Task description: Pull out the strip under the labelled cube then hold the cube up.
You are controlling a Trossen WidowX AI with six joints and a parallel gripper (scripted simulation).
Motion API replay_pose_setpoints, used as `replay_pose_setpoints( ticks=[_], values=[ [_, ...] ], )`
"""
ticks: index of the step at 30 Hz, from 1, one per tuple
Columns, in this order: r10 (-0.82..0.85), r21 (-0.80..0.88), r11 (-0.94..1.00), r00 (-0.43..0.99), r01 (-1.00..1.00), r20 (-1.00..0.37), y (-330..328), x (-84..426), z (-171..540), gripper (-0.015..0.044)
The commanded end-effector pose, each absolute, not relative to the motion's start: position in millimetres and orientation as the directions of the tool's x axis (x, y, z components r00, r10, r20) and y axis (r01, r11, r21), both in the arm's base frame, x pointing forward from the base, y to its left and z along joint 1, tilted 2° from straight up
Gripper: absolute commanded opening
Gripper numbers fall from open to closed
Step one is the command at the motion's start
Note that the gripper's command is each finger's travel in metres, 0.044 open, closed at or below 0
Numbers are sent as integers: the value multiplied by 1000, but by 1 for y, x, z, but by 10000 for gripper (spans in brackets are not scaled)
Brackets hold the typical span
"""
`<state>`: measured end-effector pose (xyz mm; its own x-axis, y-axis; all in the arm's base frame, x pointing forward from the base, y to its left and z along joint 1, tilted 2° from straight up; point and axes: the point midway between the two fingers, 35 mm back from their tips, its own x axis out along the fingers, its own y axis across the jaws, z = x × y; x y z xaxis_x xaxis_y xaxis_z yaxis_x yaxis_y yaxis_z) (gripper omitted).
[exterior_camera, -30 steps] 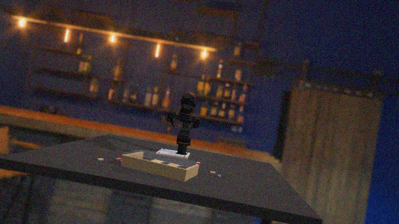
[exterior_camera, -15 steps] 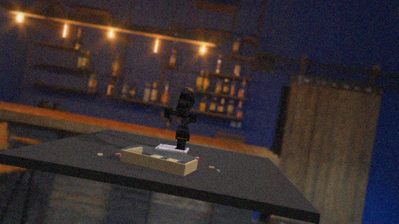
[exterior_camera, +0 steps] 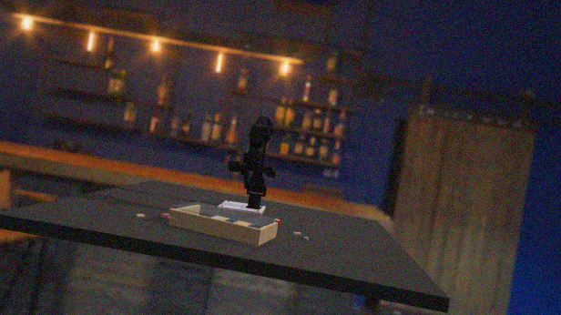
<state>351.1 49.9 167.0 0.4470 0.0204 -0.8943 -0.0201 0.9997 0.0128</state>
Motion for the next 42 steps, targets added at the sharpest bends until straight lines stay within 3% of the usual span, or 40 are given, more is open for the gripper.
replay_pose_setpoints(
  ticks=[1,8,42],
  values=[
    [4,11,1000,281,24,-960,53,364,144,0],
    [-24,-20,997,47,78,-999,56,375,110,0],
    [-24,-20,997,47,78,-999,55,376,62,0]
  ],
)
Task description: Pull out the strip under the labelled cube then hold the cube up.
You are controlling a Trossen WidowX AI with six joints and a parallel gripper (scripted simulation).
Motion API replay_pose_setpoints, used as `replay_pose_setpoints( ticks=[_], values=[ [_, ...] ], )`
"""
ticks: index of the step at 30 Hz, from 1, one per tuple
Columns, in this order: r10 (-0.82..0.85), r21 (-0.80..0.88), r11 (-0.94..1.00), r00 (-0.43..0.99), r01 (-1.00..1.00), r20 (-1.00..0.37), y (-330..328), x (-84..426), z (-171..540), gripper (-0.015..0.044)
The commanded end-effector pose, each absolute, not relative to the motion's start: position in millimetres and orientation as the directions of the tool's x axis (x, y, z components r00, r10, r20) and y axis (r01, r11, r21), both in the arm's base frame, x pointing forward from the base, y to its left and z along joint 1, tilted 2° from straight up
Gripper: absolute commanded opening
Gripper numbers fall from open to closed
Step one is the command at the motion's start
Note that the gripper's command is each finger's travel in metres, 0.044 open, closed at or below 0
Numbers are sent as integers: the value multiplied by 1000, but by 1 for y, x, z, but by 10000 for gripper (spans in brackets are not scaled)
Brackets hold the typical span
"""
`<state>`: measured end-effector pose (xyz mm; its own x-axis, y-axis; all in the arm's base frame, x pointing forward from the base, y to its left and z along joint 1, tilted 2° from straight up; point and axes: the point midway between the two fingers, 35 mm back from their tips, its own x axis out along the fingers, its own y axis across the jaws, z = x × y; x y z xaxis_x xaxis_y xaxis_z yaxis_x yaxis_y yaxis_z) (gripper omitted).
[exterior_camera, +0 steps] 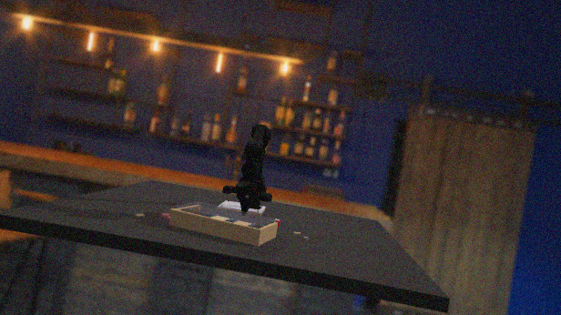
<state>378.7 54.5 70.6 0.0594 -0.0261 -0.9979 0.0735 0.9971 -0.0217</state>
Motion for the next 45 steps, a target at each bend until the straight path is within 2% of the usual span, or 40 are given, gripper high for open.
replay_pose_setpoints(
  ticks=[1,45],
  values=[
    [-24,-20,997,47,78,-999,55,376,60,0],
    [-24,-20,997,46,78,-999,55,374,39,0]
  ],
)
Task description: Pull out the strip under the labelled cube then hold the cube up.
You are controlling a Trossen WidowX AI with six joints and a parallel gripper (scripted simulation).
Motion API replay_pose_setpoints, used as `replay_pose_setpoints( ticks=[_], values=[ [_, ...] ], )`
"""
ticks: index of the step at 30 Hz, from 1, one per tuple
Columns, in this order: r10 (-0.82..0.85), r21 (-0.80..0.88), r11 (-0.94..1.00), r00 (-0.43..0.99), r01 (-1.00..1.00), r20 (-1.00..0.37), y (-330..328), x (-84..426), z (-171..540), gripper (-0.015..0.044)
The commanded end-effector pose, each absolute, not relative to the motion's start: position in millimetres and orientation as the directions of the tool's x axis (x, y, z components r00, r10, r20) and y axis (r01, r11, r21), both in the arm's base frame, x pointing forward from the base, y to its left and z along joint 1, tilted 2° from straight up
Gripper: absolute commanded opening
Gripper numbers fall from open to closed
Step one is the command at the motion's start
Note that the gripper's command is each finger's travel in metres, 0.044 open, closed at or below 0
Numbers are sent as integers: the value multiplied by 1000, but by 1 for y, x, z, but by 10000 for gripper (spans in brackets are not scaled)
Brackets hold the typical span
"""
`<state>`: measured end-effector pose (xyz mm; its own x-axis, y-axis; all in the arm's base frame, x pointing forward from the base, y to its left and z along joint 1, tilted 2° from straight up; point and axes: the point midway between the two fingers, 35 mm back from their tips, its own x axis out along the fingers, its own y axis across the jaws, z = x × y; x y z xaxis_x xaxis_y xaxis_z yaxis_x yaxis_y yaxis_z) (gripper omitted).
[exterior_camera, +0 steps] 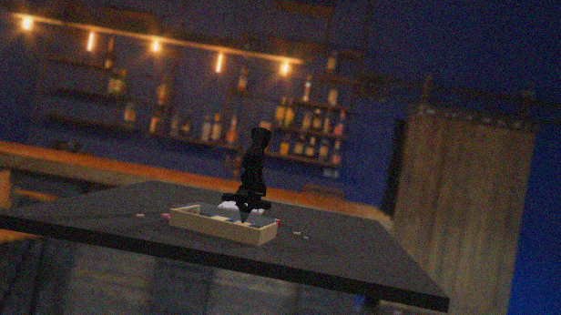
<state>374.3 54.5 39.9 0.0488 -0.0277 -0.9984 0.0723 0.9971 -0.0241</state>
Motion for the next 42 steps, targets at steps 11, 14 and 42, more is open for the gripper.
replay_pose_setpoints(
  ticks=[11,14,42],
  values=[
    [-24,-20,997,46,78,-999,55,374,38,0],
    [-24,-20,997,46,78,-999,55,374,38,0],
    [-24,-20,997,46,78,-999,55,376,35,0]
  ],
)
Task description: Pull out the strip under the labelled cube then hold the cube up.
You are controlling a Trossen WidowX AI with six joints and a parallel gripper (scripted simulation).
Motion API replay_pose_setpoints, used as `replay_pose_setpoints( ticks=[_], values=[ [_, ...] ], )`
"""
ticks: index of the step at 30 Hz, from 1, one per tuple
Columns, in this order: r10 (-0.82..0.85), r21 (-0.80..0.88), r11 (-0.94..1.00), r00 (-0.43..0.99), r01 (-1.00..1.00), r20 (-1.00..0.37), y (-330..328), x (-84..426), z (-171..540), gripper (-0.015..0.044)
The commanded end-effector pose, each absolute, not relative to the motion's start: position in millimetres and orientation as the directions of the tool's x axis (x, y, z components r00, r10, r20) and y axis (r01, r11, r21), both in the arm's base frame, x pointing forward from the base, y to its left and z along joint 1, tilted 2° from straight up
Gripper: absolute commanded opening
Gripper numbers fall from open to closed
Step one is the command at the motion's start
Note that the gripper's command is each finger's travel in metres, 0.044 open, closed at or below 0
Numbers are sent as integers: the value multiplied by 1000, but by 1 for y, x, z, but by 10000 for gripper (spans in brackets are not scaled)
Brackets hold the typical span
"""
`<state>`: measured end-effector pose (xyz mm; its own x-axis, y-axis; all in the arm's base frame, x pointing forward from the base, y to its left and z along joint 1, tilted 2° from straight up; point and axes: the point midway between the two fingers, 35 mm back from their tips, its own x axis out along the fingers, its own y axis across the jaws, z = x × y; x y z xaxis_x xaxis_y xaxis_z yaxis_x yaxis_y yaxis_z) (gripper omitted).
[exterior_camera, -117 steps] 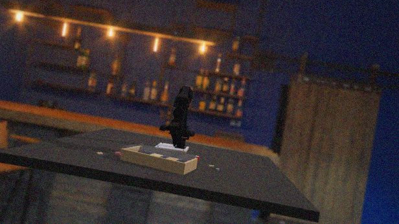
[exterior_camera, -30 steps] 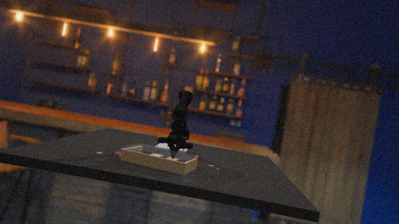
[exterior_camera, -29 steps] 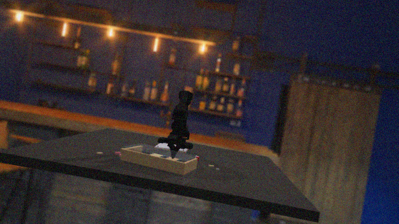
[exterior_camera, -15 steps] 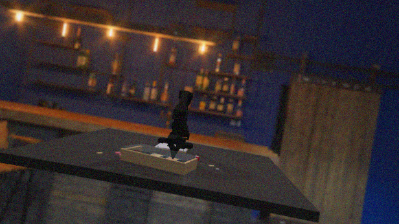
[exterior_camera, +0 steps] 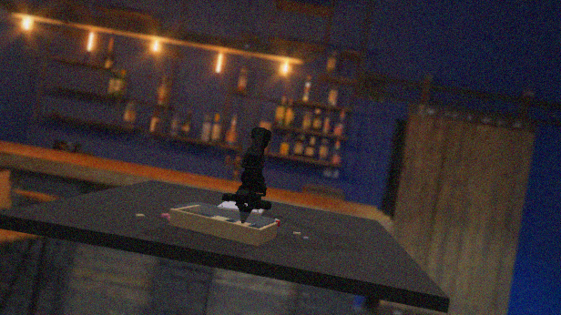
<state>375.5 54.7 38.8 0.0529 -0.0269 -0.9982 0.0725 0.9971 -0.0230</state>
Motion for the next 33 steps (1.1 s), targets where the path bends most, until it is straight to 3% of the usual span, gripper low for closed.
replay_pose_setpoints(
  ticks=[1,33],
  values=[
    [-24,-20,997,46,78,-999,55,376,35,0],
    [-24,-20,997,44,78,-999,58,349,31,0]
  ],
)
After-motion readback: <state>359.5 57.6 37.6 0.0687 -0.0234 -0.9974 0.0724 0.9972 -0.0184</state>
